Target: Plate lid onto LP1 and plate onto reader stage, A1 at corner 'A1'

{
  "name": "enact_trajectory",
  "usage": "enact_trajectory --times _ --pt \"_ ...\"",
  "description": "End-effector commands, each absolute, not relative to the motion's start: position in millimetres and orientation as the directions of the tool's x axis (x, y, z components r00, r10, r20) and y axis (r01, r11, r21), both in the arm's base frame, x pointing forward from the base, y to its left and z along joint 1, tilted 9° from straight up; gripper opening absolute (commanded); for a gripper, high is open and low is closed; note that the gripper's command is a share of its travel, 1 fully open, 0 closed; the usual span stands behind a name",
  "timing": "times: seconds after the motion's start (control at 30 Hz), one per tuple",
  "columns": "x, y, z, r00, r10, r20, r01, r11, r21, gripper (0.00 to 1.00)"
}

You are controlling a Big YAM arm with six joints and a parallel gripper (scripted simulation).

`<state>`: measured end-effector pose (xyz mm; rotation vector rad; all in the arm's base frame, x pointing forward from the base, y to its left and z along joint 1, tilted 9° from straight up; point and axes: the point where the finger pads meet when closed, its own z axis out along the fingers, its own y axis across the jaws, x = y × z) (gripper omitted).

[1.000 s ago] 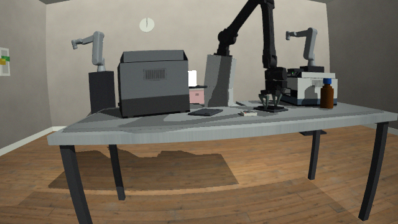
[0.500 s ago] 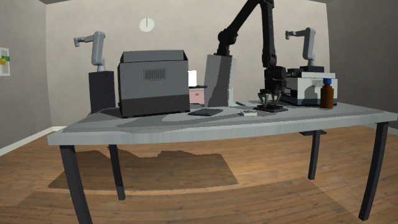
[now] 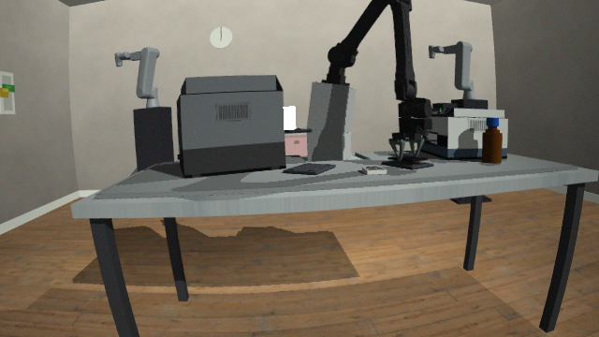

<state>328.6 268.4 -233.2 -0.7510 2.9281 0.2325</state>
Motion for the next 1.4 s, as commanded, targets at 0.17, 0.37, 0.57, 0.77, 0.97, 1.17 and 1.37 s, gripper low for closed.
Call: enact_trajectory --times 0.17,0.37,0.57,0.77,0.97,1.17,1.37 --pt "328.7 275.2 -234.3 -0.86 -0.487 -0.155 -0.506 0.854 0.122 0.85" --pt "334.8 276.6 -227.7 -0.861 -0.48 -0.17 -0.502 0.856 0.124 0.85" --pt "340.8 272.5 -225.3 -0.868 -0.465 -0.176 -0.488 0.864 0.124 0.85" --pt "338.1 277.8 -223.5 -0.861 -0.476 -0.18 -0.5 0.857 0.125 0.85" --pt "336.6 279.3 -223.6 -0.859 -0.48 -0.18 -0.504 0.855 0.125 0.85" --pt "329.3 276.1 -232.2 -0.86 -0.485 -0.16 -0.505 0.854 0.122 0.85" --pt "329.0 268.8 -237.5 -0.868 -0.475 -0.148 -0.492 0.862 0.121 0.85"
